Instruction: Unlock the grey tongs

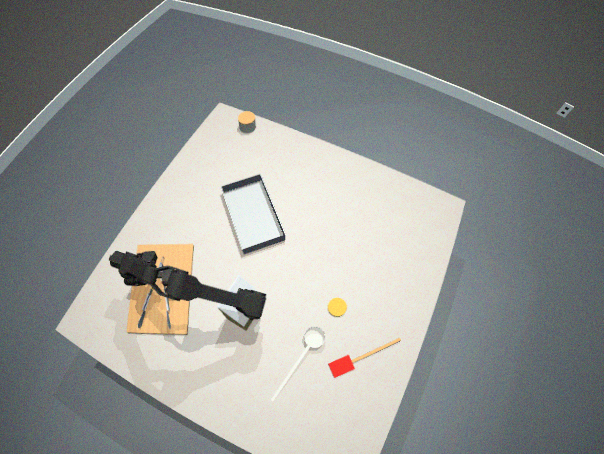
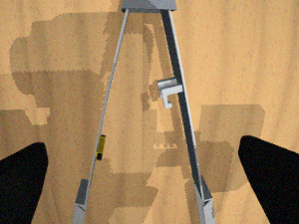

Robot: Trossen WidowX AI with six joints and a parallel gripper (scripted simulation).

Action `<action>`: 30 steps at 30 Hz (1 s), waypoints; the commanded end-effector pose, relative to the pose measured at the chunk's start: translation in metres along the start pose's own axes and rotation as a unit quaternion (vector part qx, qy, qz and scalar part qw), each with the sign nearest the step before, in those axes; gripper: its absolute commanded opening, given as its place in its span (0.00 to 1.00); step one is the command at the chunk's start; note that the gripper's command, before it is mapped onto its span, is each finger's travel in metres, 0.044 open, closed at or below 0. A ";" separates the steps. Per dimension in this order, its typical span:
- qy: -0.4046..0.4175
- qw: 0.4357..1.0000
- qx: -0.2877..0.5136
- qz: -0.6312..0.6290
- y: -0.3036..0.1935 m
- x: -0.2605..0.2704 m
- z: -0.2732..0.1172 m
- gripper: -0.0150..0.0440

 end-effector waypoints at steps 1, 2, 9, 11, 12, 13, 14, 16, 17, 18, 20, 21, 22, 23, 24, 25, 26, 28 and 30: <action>-0.001 1.000 0.000 0.000 0.002 -0.013 -0.016 1.00; -0.001 1.000 -0.001 0.001 0.003 -0.020 -0.025 1.00; -0.003 1.000 0.000 0.004 0.009 -0.095 -0.085 1.00; -0.005 1.000 0.000 0.005 0.009 -0.119 -0.097 1.00; -0.006 1.000 0.001 0.005 0.009 -0.132 -0.102 1.00; -0.007 1.000 0.001 0.005 0.009 -0.142 -0.106 1.00; -0.007 1.000 0.001 0.006 0.009 -0.148 -0.108 1.00; -0.007 1.000 0.001 0.006 0.009 -0.150 -0.109 1.00; -0.007 1.000 0.001 0.006 0.009 -0.150 -0.109 1.00; -0.007 1.000 0.001 0.006 0.009 -0.150 -0.109 1.00; -0.007 1.000 0.001 0.006 0.009 -0.150 -0.109 1.00; -0.007 1.000 0.001 0.006 0.009 -0.150 -0.109 1.00; -0.007 1.000 0.001 0.006 0.009 -0.150 -0.109 1.00; -0.007 1.000 0.001 0.006 0.009 -0.150 -0.111 1.00; -0.006 1.000 0.001 0.006 0.009 -0.149 -0.115 1.00; -0.006 1.000 0.001 0.006 0.009 -0.149 -0.121 1.00; -0.005 1.000 0.001 0.007 0.009 -0.148 -0.128 1.00; -0.004 1.000 0.001 0.007 0.008 -0.147 -0.149 1.00; -0.003 1.000 0.001 0.008 0.007 -0.148 -0.160 1.00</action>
Point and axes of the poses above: the point midway between the two fingers, 35 mm back from their tips, its own z axis out along the fingers, its own x axis across the jaws, y = z × x, the point moved 2 cm from there along -z, back along the fingers, and after that the axes turned 3 degrees about z, right-handed, at the moved point
